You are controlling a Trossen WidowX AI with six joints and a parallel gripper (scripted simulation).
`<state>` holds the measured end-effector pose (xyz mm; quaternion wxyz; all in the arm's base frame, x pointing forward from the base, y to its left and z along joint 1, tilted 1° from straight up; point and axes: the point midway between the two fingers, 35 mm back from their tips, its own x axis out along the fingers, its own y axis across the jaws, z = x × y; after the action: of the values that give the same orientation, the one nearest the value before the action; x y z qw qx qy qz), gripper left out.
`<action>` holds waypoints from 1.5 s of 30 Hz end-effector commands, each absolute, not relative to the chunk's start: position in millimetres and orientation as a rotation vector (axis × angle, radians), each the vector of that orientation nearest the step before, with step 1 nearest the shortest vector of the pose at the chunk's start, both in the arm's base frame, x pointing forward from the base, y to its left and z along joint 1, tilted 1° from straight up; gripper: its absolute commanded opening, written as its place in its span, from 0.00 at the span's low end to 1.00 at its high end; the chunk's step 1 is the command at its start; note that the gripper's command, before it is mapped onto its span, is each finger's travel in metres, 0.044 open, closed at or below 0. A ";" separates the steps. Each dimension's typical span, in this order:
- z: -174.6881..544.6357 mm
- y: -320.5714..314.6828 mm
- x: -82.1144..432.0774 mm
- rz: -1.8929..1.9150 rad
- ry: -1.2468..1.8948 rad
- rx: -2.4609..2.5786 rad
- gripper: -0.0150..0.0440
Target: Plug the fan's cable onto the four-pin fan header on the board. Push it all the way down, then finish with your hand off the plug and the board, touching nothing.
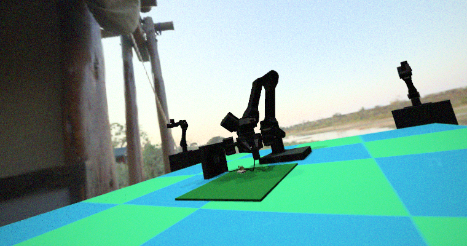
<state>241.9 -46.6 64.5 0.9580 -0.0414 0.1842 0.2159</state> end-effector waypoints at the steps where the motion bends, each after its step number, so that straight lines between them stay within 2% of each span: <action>1: 60.1 -45.1 240.8 0.445 0.373 -0.080 0.25; 45: 24.8 -47.1 241.6 0.445 0.374 -0.080 0.25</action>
<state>242.7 -48.6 28.1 0.9578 -0.0403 0.1848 0.2164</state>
